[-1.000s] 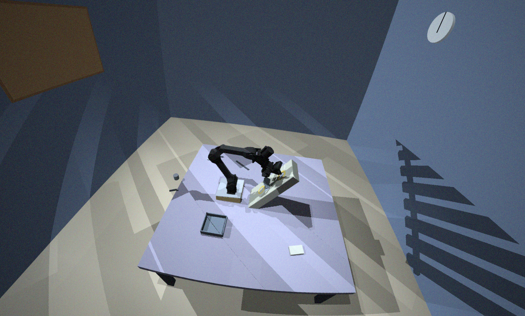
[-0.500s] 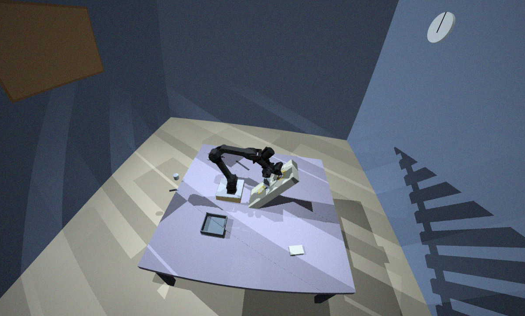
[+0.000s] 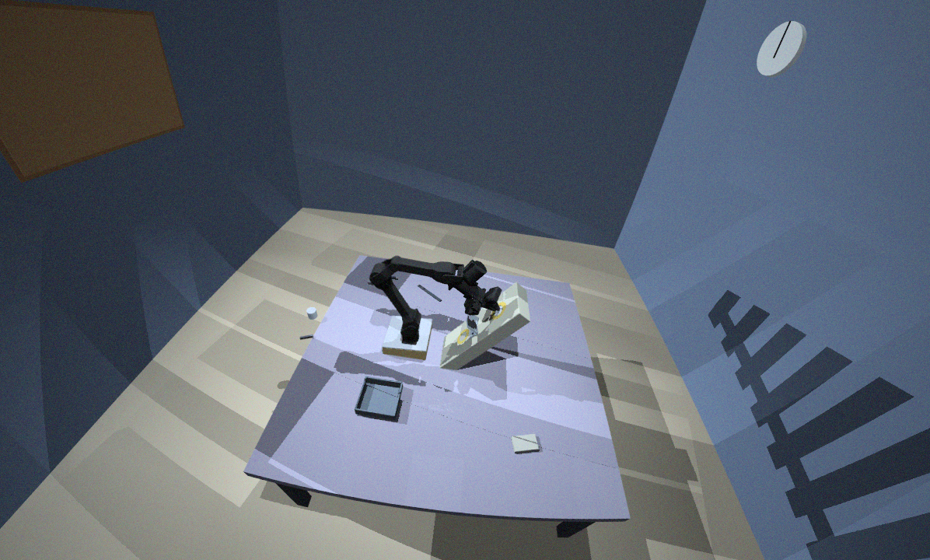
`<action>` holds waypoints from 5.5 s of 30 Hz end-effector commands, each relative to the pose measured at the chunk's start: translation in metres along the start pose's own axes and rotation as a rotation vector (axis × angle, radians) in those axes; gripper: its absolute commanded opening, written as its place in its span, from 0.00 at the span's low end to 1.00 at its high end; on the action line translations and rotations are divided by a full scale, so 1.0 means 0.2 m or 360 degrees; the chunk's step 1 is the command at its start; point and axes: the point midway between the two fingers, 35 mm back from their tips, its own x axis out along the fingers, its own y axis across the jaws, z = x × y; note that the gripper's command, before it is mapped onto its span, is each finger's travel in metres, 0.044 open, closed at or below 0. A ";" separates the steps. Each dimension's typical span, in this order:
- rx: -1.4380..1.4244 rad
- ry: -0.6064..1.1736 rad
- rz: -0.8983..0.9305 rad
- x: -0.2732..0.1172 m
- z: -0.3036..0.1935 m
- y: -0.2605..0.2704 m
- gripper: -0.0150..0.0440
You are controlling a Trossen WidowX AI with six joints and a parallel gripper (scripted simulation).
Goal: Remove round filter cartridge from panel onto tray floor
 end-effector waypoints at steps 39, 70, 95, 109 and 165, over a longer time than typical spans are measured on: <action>0.0009 0.0006 0.0000 0.08 0.00 0.00 0.41; -0.0268 0.0006 0.0001 0.09 0.00 0.00 0.25; -0.1631 0.0006 0.0004 0.10 0.00 0.00 0.25; -0.2409 0.0005 0.0006 0.10 0.00 0.00 0.25; -0.2795 0.0011 -0.0010 -0.24 0.18 -0.32 0.25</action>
